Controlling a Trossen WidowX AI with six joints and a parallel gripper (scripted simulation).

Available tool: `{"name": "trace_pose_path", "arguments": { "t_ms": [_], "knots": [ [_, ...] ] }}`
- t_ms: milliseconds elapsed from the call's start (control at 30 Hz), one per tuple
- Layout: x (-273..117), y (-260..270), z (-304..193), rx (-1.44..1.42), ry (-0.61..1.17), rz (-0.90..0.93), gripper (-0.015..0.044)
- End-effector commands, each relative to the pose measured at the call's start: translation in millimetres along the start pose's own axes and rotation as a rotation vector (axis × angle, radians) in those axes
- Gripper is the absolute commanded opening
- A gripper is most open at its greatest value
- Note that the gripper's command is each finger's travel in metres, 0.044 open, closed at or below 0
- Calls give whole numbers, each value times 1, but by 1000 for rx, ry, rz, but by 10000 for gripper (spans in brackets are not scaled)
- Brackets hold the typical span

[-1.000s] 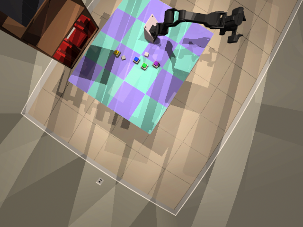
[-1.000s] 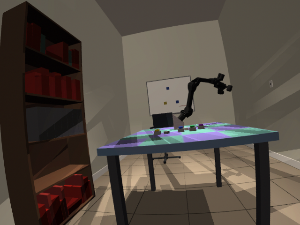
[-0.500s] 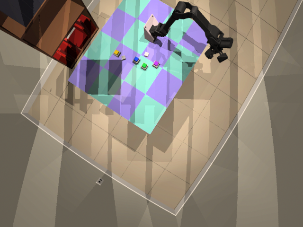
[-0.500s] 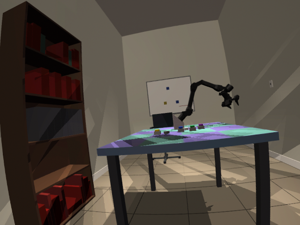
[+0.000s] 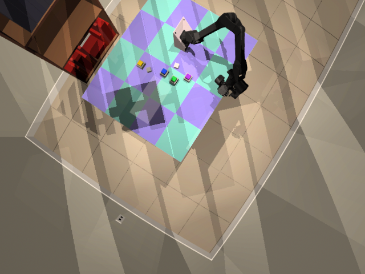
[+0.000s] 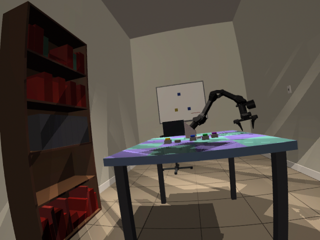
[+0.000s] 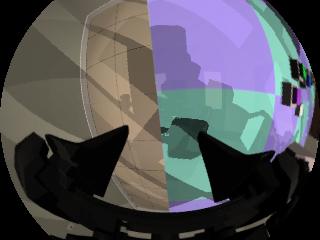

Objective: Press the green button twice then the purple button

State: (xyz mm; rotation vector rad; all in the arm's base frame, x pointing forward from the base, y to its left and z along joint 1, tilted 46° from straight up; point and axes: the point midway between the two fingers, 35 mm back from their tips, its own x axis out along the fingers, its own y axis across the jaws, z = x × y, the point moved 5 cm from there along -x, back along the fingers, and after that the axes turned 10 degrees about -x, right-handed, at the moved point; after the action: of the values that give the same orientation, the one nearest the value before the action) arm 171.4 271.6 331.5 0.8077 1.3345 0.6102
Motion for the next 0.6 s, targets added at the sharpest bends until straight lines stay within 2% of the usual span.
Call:
{"name": "trace_pose_path", "arguments": {
  "t_ms": [0,300,567],
  "knots": [
    [5,-39,42,-63,-17,-117,400],
    [-19,-152,125,-151,53,-304,400],
    [-68,-253,156,-170,143,-277,400]
  ]
}}
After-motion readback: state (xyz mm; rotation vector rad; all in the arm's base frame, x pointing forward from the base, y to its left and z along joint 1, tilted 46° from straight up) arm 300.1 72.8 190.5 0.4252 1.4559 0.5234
